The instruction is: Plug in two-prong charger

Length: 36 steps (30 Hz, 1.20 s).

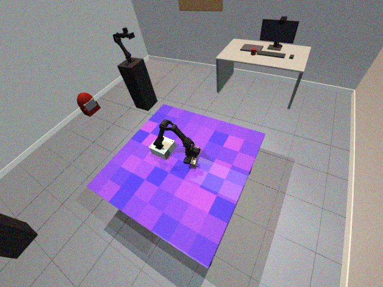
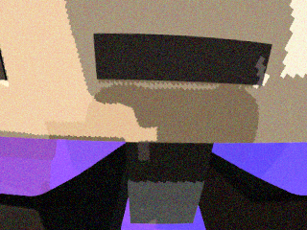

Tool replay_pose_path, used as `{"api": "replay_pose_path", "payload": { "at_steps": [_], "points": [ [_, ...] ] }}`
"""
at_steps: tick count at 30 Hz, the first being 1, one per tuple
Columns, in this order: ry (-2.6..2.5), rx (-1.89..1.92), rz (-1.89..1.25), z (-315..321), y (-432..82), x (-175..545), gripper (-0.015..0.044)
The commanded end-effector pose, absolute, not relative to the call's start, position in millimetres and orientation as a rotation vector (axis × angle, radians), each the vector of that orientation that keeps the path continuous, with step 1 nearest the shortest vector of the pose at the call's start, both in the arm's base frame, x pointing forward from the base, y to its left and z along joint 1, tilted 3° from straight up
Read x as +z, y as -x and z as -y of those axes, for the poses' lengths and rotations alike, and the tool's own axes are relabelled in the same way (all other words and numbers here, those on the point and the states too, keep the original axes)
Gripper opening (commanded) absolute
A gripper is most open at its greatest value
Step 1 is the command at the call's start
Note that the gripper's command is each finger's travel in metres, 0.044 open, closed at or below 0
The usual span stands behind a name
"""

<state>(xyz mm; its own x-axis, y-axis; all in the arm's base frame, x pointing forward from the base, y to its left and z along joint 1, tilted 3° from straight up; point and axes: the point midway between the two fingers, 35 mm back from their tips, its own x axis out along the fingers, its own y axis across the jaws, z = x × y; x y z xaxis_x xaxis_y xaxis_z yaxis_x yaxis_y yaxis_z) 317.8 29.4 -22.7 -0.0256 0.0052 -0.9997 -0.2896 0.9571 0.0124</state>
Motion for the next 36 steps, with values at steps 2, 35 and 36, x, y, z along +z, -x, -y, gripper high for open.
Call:
{"api": "replay_pose_path", "payload": {
  "at_steps": [2, 35, 36],
  "points": [
    [0.221, 0.241, -1.544, -34, -332, -19, 0.0],
    [0.225, 0.237, -1.587, -31, -323, -22, 0.0],
    [0.225, 0.237, -1.587, -31, -323, -22, 0.0026]
  ]
}}
